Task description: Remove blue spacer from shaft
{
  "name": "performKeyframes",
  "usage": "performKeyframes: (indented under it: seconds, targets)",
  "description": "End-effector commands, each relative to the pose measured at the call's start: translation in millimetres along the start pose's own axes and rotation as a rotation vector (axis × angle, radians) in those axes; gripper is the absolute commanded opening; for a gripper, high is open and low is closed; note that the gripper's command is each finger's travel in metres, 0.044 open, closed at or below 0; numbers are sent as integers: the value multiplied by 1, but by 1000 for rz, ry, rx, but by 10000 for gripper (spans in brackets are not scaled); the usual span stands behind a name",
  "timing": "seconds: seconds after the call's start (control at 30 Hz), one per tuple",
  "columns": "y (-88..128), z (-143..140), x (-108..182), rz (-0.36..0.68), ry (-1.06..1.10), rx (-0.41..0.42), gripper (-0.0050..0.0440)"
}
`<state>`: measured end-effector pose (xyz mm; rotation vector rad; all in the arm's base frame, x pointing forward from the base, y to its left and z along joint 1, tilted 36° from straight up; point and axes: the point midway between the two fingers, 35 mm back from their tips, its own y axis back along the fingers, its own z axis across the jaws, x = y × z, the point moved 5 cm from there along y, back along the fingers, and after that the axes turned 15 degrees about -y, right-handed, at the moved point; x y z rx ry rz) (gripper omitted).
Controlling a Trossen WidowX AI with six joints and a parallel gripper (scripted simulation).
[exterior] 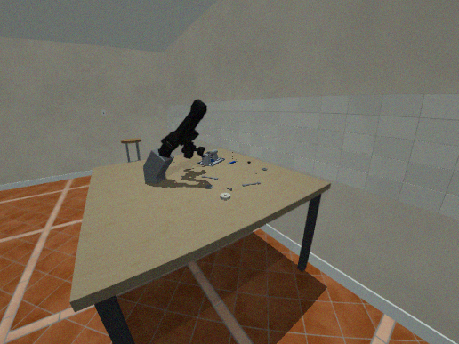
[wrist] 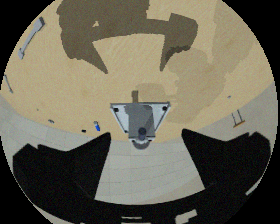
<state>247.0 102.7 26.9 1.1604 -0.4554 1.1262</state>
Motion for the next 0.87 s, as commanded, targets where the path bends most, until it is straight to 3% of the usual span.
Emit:
performKeyframes:
  seconds: [0.0,0.17,0.83]
  targets:
    - [16,0,2,3,-3,1,440]
    - [45,0,-2,-2,4,2,440]
    - [46,0,-2,-2,4,2,440]
